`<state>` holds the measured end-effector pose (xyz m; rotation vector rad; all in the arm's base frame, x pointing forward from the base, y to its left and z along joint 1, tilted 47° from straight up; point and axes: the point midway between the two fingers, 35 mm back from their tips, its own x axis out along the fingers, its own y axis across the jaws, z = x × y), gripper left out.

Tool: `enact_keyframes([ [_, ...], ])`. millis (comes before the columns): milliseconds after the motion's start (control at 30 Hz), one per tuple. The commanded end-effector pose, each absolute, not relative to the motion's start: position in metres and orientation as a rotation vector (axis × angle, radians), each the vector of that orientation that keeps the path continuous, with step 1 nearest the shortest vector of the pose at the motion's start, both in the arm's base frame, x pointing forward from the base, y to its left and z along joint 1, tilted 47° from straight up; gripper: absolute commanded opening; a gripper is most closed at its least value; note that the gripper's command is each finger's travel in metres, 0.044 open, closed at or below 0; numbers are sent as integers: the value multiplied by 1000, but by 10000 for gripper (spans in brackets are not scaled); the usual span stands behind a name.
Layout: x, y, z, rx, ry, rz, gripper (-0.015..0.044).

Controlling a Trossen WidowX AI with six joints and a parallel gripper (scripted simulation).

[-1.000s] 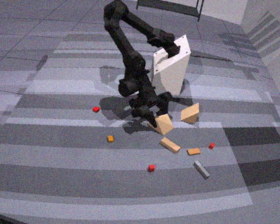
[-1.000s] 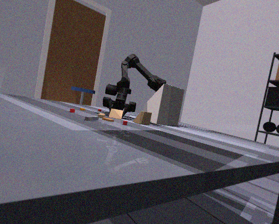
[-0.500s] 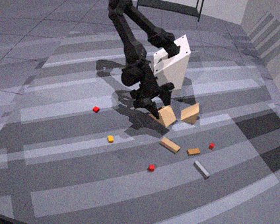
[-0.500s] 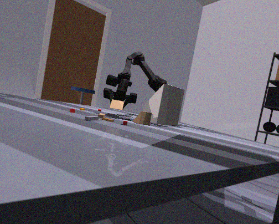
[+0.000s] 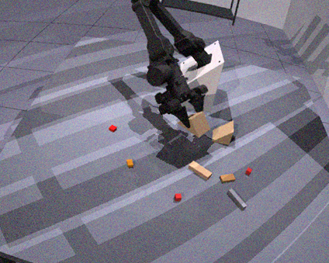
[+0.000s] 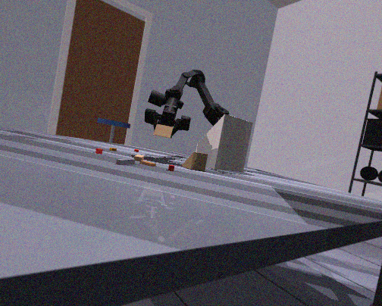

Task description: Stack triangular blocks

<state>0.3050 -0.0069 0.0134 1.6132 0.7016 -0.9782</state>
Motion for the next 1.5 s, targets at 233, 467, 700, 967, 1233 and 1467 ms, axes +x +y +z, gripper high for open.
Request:
enact_keyframes([
  [233, 305, -6, 8, 1325, 807, -909, 0],
  [467, 305, -6, 5, 1104, 884, -850, 0],
  [700, 305, -5, 3, 882, 960, -784, 0],
  [967, 305, -5, 0, 627, 1045, -701, 0],
  [1233, 305, -4, -2, 371, 1126, -608, 0],
  [1467, 305, -3, -3, 147, 1194, -521, 0],
])
